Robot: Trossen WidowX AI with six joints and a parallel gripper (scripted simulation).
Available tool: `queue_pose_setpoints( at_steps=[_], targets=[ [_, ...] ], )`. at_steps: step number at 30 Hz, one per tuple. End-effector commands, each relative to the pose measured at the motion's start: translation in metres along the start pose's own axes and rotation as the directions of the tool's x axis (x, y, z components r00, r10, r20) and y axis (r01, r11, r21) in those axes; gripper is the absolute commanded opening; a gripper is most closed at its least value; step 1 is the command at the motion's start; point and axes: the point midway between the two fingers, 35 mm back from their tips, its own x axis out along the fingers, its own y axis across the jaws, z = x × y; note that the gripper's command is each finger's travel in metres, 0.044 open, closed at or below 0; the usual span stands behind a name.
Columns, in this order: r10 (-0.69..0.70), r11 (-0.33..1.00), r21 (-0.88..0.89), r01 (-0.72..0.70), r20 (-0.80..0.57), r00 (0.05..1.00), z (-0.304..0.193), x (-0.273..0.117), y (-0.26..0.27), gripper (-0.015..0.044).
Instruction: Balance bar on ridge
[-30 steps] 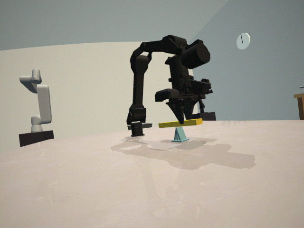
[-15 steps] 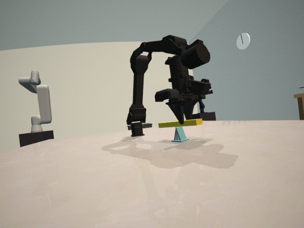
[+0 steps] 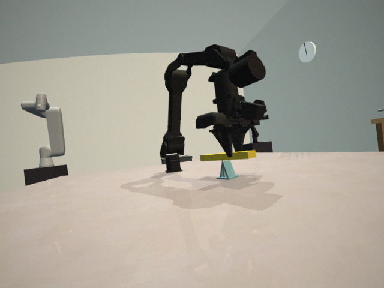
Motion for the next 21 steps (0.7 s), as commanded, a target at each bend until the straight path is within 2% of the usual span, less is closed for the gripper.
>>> queue_pose_setpoints(
  at_steps=[1, 21],
  targets=[
    [0.000, 1.000, 0.006, 0.000, 0.000, 1.000, 0.0002, 0.0019, -0.0001, 0.0000],
    [0.000, 1.000, 0.000, 0.000, 0.000, 1.000, 0.0001, 0.0001, 0.0000, 0.0000]
  ],
)
